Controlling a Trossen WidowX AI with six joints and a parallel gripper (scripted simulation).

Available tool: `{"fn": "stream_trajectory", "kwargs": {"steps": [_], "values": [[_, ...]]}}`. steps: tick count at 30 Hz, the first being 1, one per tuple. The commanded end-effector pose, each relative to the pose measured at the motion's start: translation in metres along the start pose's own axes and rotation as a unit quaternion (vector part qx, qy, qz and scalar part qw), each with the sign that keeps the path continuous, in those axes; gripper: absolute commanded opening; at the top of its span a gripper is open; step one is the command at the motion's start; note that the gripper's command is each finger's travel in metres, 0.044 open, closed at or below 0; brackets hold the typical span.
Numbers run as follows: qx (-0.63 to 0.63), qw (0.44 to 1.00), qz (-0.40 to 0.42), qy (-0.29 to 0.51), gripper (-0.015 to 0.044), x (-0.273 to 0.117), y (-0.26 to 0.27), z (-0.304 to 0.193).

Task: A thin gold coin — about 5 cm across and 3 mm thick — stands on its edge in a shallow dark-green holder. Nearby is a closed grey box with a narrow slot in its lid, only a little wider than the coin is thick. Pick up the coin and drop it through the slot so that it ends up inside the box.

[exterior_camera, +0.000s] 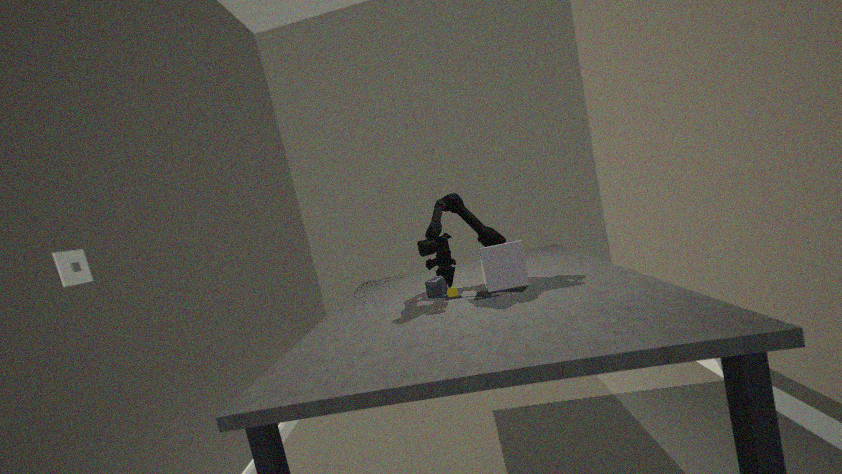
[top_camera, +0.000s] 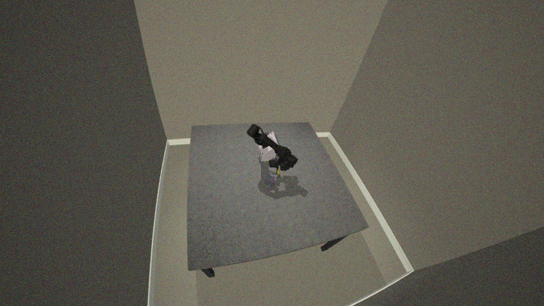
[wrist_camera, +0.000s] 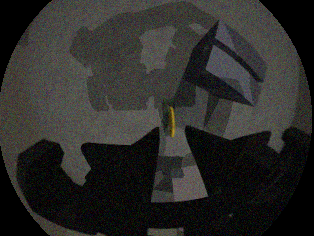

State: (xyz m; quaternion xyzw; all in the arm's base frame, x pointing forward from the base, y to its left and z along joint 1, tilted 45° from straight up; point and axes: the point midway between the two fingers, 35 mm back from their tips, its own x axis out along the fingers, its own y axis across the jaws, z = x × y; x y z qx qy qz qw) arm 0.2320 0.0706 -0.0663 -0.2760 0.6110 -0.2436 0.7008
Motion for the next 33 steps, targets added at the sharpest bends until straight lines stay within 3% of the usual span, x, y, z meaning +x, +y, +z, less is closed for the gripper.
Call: {"fn": "stream_trajectory", "kwargs": {"steps": [1,26,32,33], "values": [[-0.004,1.000,-0.003,-0.001,0.0161,0.007,-0.001,0.000],[-0.003,1.000,-0.005,-0.001,0.0161,0.044,-0.003,-0.002],[-0.003,1.000,-0.005,-0.001,0.0003,0.044,-0.003,-0.002],[-0.003,1.000,-0.005,-0.001,0.0000,0.044,-0.003,-0.002]]}}
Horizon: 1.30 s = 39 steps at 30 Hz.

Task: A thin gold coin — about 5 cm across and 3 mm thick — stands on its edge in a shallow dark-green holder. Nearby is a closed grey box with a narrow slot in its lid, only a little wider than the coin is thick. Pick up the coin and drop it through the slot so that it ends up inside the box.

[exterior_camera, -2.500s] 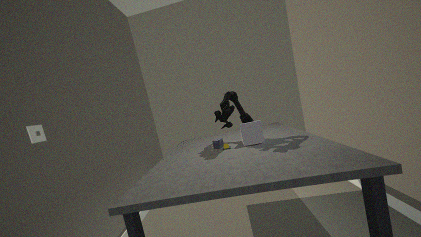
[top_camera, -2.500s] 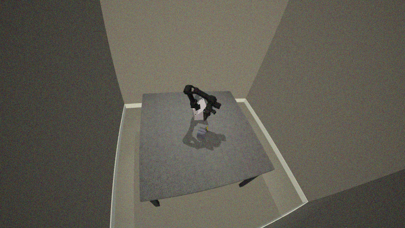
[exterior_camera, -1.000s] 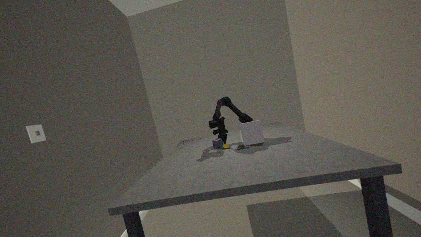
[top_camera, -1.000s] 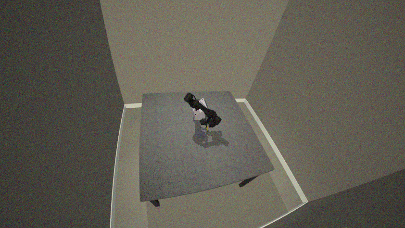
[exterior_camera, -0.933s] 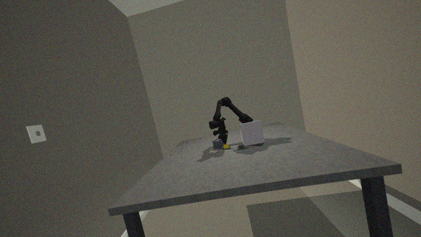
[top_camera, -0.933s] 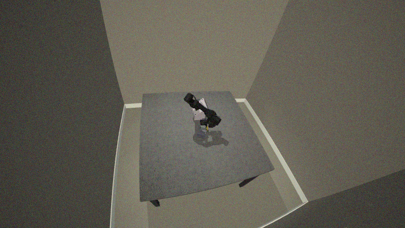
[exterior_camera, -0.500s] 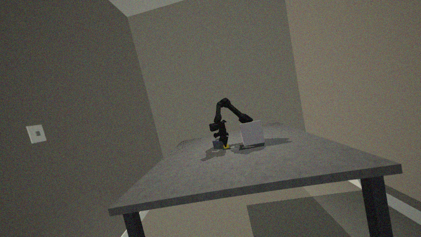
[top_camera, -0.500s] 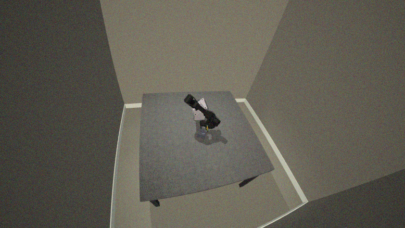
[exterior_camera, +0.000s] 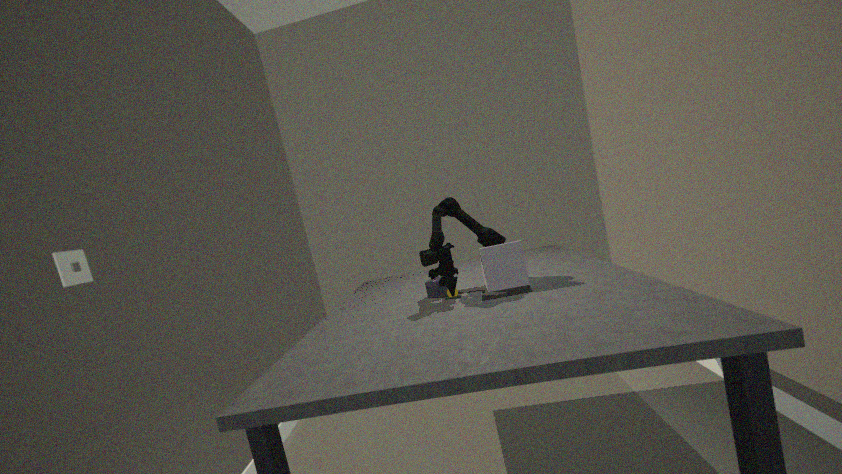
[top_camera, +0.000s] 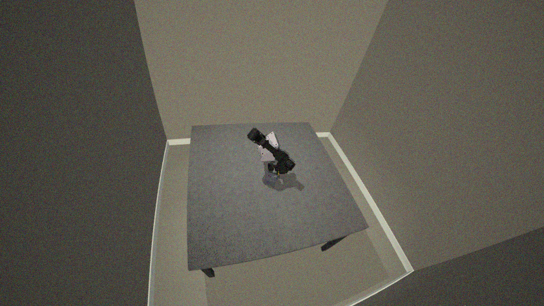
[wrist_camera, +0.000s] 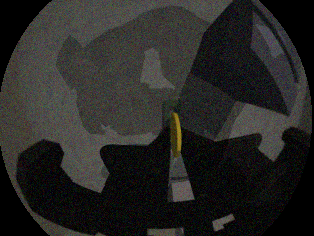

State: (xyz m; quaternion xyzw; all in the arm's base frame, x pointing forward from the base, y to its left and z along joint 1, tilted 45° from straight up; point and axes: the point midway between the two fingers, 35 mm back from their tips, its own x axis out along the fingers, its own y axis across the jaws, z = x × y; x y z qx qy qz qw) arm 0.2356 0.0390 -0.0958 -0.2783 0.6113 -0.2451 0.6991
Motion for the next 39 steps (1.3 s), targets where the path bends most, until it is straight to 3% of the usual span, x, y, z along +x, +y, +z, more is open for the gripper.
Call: {"fn": "stream_trajectory", "kwargs": {"steps": [1,11,39], "values": [[-0.002,1.000,-0.002,-0.002,0.0000,0.000,0.000,0.001],[-0.002,1.000,-0.002,-0.002,0.0000,-0.003,0.000,0.001],[-0.003,1.000,0.002,-0.002,0.0000,-0.071,0.003,0.003]]}}
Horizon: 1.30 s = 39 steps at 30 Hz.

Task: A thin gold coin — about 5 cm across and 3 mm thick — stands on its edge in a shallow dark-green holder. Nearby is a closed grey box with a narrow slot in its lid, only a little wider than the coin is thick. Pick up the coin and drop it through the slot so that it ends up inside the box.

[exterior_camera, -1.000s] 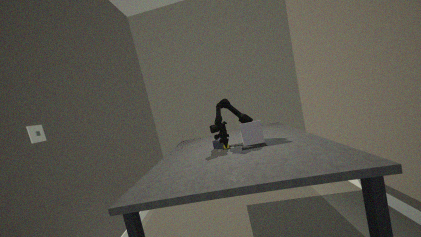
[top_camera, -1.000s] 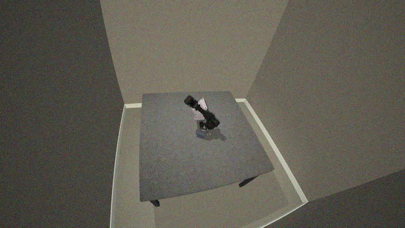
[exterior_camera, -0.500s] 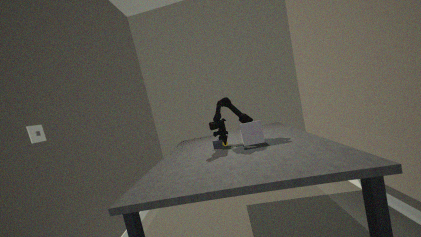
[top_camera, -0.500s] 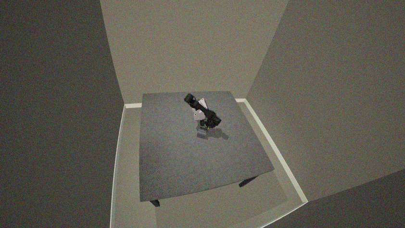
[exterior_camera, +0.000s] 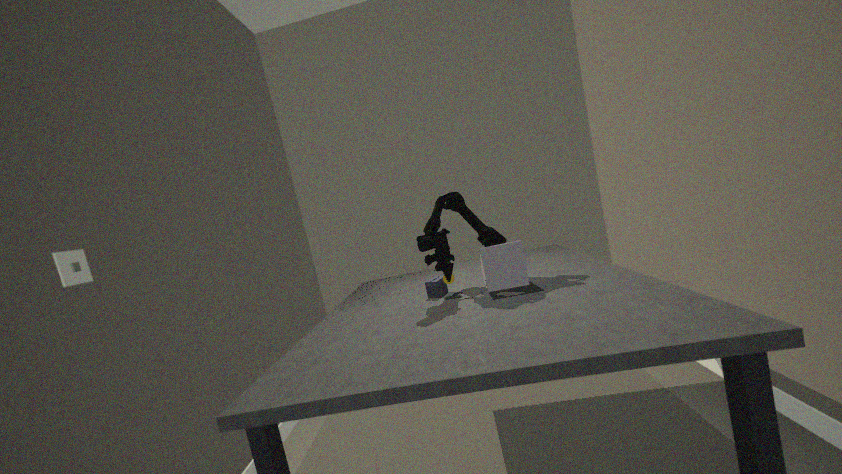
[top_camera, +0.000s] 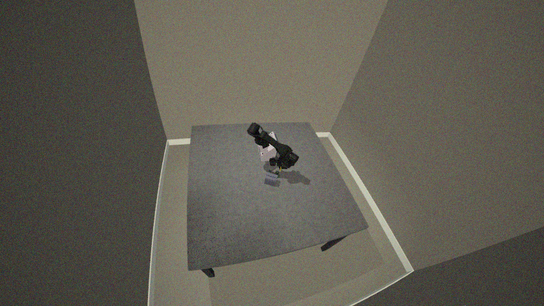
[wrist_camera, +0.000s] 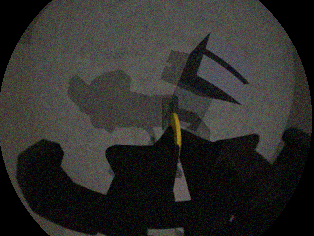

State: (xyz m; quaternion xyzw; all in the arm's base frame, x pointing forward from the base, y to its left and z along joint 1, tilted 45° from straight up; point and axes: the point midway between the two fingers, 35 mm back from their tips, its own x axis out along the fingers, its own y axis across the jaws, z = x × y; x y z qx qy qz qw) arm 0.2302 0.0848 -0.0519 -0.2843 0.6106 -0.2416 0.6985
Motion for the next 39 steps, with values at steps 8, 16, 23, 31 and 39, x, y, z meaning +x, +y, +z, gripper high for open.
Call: {"fn": "stream_trajectory", "kwargs": {"steps": [8,16,23,31,39], "values": [[0.004,1.000,0.002,0.001,0.0000,-0.028,-0.001,-0.002],[-0.057,0.998,0.002,0.001,0.0000,-0.032,-0.001,-0.003],[-0.177,0.984,0.002,0.000,0.0000,-0.032,-0.001,-0.004],[-0.312,0.950,0.002,0.000,0.0000,-0.032,0.000,-0.004],[-0.440,0.898,0.002,0.000,0.0000,-0.032,0.001,-0.005]]}}
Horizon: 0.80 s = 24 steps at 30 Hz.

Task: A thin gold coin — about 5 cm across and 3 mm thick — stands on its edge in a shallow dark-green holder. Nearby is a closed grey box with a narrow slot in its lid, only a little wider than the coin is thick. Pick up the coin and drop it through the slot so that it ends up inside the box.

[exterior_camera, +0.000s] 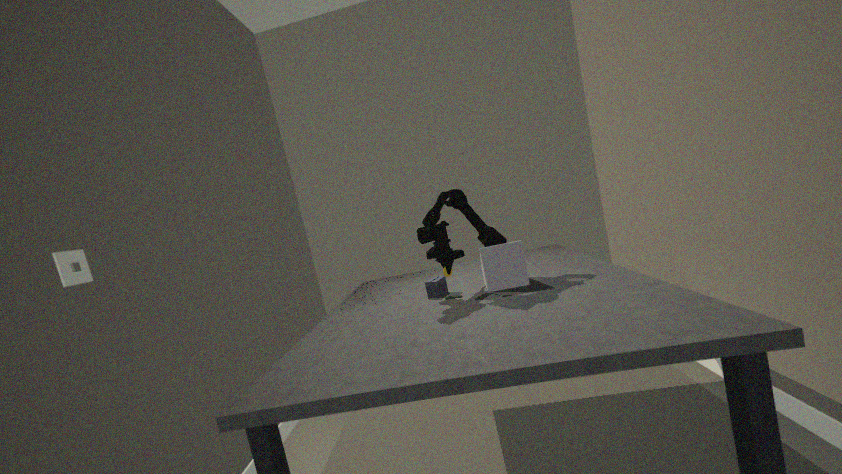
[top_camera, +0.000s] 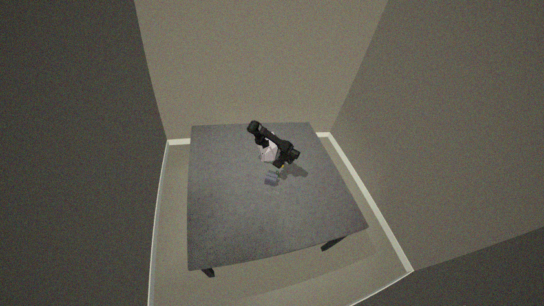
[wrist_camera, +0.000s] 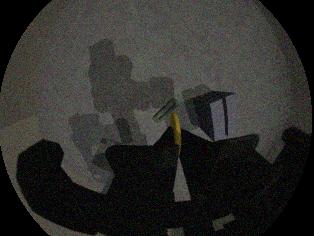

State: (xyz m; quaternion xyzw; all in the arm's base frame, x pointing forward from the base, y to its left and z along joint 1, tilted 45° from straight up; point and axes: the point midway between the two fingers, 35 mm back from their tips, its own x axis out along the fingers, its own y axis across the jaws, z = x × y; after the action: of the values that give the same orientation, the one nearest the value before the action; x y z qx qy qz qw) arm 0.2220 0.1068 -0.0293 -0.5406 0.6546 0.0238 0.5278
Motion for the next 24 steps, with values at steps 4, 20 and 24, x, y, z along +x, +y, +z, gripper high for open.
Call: {"fn": "stream_trajectory", "kwargs": {"steps": [4,20,24], "values": [[-0.113,0.994,0.003,0.001,0.0000,0.000,0.002,-0.001],[-0.175,0.985,0.007,-0.001,0.0000,-0.001,-0.010,0.002],[-0.175,0.985,0.008,-0.002,0.0000,-0.001,-0.019,0.003]]}}
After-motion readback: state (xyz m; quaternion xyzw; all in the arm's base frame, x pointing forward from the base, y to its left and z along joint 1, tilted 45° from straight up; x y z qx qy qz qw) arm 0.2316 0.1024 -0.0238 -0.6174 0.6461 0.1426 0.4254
